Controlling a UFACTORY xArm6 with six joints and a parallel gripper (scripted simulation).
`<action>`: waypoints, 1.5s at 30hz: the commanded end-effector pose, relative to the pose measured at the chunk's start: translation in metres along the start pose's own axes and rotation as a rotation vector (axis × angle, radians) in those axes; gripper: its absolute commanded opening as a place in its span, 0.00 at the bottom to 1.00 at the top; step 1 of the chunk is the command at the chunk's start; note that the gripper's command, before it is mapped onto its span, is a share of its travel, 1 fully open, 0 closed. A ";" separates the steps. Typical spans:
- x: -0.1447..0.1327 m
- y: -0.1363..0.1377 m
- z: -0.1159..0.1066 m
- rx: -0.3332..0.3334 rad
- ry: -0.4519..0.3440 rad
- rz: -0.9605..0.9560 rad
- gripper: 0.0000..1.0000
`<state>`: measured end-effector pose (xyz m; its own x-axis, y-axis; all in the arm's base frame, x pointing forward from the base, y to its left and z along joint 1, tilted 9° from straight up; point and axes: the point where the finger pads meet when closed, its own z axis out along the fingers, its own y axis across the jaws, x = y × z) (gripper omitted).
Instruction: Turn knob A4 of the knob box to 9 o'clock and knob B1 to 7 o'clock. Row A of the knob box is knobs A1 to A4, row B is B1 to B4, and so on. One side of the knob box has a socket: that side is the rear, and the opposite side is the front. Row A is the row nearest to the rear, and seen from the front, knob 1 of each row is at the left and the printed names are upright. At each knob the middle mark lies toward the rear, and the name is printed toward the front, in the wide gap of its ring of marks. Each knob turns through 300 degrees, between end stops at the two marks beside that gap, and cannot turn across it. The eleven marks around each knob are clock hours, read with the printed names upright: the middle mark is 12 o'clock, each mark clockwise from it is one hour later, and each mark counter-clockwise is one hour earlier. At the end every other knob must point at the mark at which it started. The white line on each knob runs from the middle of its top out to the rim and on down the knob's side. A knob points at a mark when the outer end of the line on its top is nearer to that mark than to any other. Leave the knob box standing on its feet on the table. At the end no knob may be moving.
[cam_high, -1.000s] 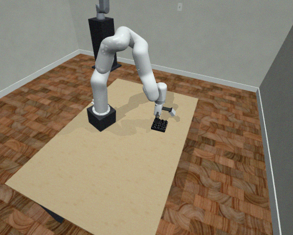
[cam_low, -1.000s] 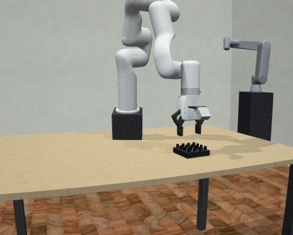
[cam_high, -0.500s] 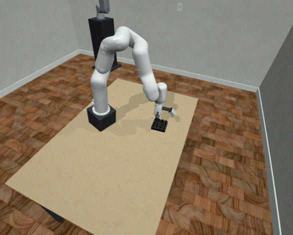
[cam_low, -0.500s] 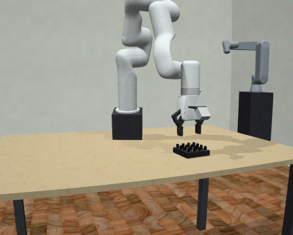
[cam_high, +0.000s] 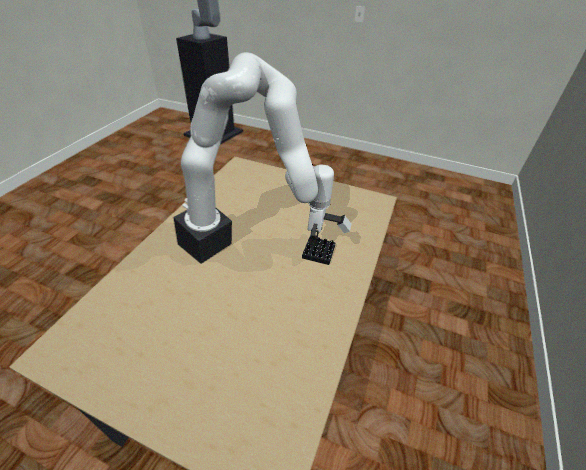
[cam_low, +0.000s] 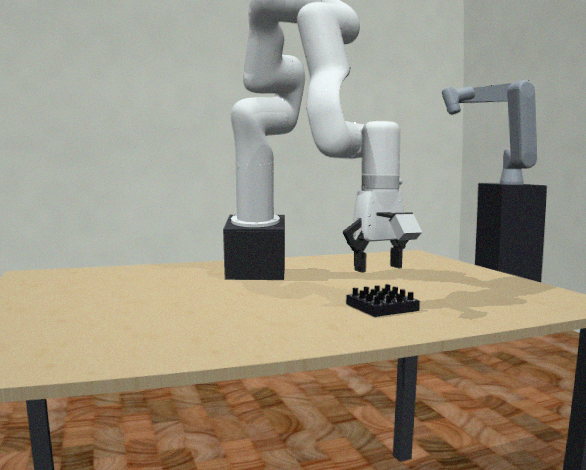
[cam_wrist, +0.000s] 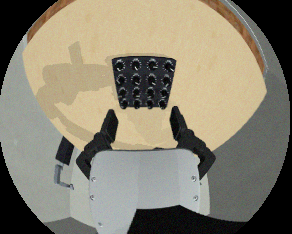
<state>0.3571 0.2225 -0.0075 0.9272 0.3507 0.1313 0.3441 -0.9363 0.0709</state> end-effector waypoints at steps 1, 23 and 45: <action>0.001 0.000 -0.001 0.001 0.003 0.000 1.00; 0.001 0.000 -0.001 0.001 0.003 0.000 1.00; -0.026 -0.003 -0.001 0.001 0.003 0.000 1.00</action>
<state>0.3333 0.2156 -0.0114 0.9274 0.3508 0.1295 0.3443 -0.9362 0.0704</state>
